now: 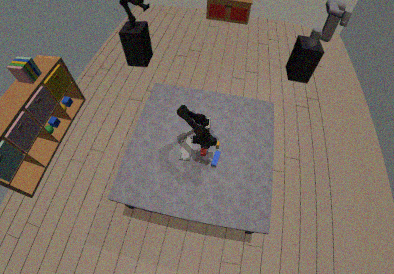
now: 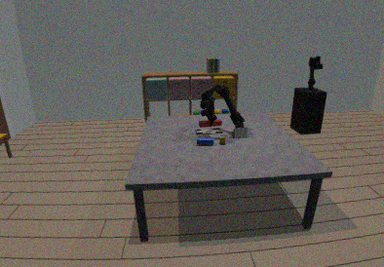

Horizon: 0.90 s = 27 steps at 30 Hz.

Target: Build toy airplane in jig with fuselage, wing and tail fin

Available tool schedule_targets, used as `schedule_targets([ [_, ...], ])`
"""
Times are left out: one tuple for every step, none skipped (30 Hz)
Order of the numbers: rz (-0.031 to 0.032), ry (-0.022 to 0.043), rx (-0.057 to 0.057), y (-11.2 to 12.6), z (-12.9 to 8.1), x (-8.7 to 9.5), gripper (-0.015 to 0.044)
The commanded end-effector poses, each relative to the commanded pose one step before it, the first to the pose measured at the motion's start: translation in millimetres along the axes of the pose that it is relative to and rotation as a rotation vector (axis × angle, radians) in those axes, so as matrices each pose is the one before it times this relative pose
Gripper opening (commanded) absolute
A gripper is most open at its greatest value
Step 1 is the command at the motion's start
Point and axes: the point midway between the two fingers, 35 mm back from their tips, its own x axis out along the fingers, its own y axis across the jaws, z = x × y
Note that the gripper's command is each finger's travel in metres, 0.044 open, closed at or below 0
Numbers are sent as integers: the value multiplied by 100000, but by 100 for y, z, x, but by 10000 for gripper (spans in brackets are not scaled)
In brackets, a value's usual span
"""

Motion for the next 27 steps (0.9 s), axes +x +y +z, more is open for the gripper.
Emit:
schedule_targets([
  [189, 79, 241, -43, -225, -1080, 0],
  [0, 0, 0, 0, 0, 0, 0],
  [33, 1, -5, -50, 10, 20, 0],
  [98, 3, -13, -152, 30, 61, 0],
  [159, 3, -21, -253, 47, 101, 0],
  [186, 1, -22, -308, 53, 124, 0],
  [178, -2, -19, -309, 49, 124, 0],
  [169, -5, -16, -309, 45, 124, 0],
  [161, -7, -13, -309, 40, 124, 0],
  [153, -9, -10, -310, 36, 124, 0],
  [144, -12, -7, -310, 32, 125, 0],
  [136, -14, -5, -310, 27, 125, 0],
  [126, -15, -2, -310, 22, 124, 0],
  [117, -17, 1, -310, 18, 124, 0],
  [109, -18, 4, -310, 14, 124, 0],
  [100, -20, 6, -310, 9, 124, 0],
  [92, -21, 9, -309, 5, 125, 0],
  [83, -22, 11, -309, 1, 125, 0],
  [75, -22, 13, -309, -3, 125, 0],
  [66, -23, 16, -308, -8, 125, 0],
  [57, -23, 18, -308, -12, 125, 0],
  [49, -24, 20, -307, -16, 125, 0],
  [40, -24, 22, -306, -21, 125, 0],
  [31, -24, 24, -306, -25, 125, 0],
  [22, -23, 26, -305, -29, 125, 0],
  [14, -23, 28, -304, -33, 125, 0],
  [5, -22, 30, -303, -37, 125, 0],
])
